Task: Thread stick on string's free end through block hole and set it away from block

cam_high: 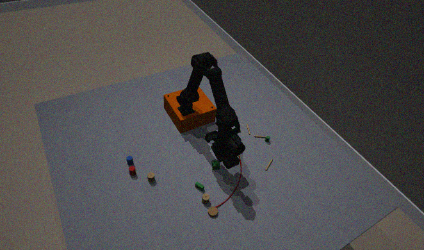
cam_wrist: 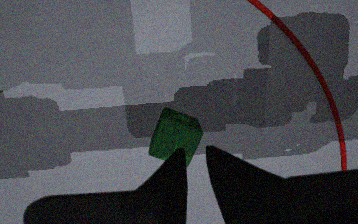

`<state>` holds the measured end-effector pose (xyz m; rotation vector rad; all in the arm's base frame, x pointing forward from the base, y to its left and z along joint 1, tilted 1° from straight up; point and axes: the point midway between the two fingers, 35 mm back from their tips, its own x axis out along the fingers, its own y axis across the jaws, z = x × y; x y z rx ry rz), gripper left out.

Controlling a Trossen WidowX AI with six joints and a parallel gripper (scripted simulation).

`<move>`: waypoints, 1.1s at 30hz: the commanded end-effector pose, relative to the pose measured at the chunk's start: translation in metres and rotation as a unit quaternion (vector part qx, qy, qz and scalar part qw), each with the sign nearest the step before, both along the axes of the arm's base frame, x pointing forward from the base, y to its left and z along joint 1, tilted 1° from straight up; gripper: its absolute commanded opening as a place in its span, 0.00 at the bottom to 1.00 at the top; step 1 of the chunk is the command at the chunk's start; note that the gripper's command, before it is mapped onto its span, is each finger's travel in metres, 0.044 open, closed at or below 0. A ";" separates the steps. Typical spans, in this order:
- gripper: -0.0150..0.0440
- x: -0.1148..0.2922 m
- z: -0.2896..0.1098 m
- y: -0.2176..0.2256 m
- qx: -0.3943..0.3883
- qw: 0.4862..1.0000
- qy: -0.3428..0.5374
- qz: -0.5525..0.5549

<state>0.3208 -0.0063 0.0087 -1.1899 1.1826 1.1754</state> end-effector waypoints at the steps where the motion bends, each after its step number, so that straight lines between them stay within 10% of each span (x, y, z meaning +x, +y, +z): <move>1: 0.25 0.000 0.000 0.000 0.000 1.000 0.000 0.000; 13: 0.25 0.000 0.000 0.000 0.000 1.000 0.000 0.000; 23: 0.70 -0.010 0.003 0.123 -0.011 0.861 -0.011 0.508; 33: 1.00 -0.012 0.003 0.131 -0.013 0.840 -0.010 0.542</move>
